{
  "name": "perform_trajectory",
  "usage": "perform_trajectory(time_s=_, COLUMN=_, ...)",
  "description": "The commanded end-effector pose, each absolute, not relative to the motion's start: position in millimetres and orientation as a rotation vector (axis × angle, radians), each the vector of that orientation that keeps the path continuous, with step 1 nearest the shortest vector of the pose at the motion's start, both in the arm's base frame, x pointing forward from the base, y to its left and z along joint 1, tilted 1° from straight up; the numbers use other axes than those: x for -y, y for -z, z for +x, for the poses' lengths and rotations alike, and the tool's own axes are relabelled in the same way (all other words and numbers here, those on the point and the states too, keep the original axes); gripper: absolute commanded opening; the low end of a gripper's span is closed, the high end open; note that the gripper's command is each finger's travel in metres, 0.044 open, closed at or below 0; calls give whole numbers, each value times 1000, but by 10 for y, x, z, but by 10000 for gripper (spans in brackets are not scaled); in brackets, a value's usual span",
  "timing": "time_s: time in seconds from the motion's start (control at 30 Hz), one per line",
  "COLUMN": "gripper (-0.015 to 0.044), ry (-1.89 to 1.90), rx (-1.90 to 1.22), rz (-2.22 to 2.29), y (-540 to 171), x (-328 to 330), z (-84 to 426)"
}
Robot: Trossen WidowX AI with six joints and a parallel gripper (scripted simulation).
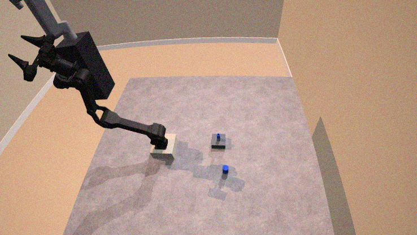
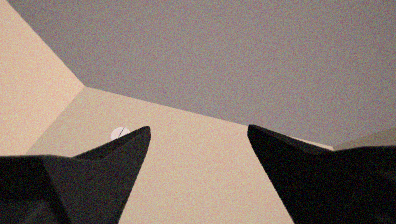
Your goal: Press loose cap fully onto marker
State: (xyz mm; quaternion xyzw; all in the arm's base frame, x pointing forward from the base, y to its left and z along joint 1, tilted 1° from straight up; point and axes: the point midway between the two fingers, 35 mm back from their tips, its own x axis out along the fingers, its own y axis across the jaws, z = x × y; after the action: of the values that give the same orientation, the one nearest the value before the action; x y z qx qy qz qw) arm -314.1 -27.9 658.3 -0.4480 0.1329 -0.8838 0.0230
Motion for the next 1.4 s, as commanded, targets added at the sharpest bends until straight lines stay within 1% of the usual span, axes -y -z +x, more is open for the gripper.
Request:
perform_trajectory(time_s=0.0, gripper=374, ry=2738, rx=-418, rz=-1394, y=-6588, x=277, z=-3130)
perform_trajectory(time_s=0.1, gripper=295, ry=2745, rx=-515, rz=-1499, y=-6674, x=241, z=-2947)
perform_trajectory(time_s=0.17, gripper=248, ry=2712, rx=-595, rz=-1635, y=-6825, x=209, z=-2661)
perform_trajectory(time_s=0.43, gripper=248, ry=2509, rx=-907, rz=-2205, y=-7266, x=127, z=-1371)
perform_trajectory(time_s=0.67, gripper=248, ry=2232, rx=-1144, rz=-2715, y=-7357, x=136, z=-168)
perform_trajectory(time_s=0.9, gripper=248, ry=1809, rx=-1283, rz=-3187, y=-7118, x=261, z=1006)
perform_trajectory(time_s=1.1, gripper=248, ry=1528, rx=-1360, rz=-3465, y=-6881, x=346, z=1614)
perform_trajectory(time_s=1.23, gripper=248, ry=1216, rx=-1410, rz=-3734, y=-6592, x=448, z=2147)
perform_trajectory(time_s=1.37, gripper=248, ry=831, rx=-1384, rz=-4007, y=-6225, x=563, z=2674)
